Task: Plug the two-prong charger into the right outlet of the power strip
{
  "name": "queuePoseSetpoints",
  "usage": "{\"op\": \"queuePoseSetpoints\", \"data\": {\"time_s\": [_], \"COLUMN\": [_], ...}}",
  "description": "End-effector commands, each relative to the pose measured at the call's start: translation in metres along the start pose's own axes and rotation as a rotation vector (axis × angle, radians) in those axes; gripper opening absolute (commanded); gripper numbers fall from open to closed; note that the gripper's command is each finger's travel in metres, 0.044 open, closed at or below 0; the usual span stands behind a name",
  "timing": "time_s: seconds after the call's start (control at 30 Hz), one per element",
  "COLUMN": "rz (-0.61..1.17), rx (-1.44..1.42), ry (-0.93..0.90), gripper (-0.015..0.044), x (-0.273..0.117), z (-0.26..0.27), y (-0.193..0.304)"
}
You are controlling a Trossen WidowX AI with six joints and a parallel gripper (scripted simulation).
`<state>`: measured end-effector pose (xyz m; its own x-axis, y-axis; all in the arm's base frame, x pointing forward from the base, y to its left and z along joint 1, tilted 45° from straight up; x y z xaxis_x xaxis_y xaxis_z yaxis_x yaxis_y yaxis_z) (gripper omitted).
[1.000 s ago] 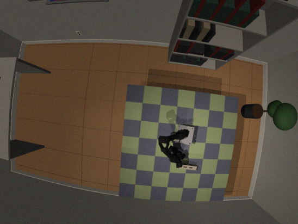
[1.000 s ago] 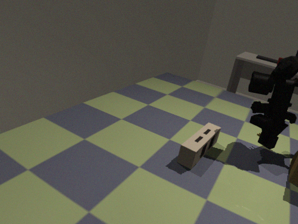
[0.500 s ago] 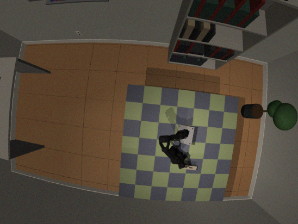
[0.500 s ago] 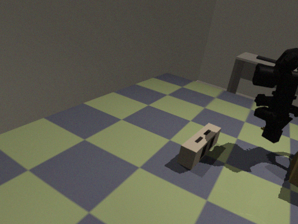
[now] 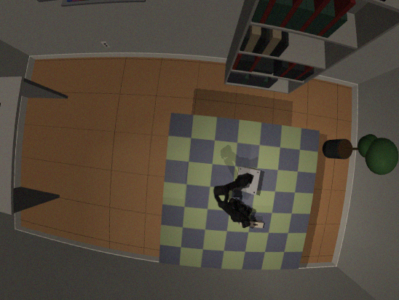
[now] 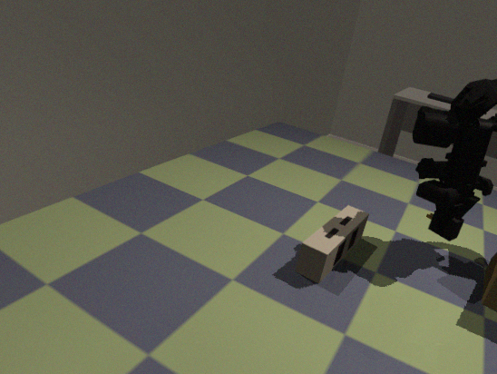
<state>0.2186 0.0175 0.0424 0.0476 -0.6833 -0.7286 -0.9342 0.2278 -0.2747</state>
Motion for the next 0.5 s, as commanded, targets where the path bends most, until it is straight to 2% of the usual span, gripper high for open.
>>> {"op": "queuePoseSetpoints", "data": {"time_s": [0.0,0.47], "rz": [0.004,0.003], "rx": [-0.027,-0.093], "ry": [-0.002,0.0], "gripper": [0.0,0.0], "x": [0.002,0.007], "z": [0.01,0.033], "y": [-0.001,-0.002]}}
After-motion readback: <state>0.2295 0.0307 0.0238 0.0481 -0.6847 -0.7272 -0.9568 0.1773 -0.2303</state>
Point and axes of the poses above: the point midway between the two fingers, 35 mm back from their tips, its own x axis out along the fingers, its own z axis across the jaws, y = z × x, the point moved 2 cm from there along -x, back along the fingers, and after that the axes turned 4 degrees about x, right-handed, at the moved point
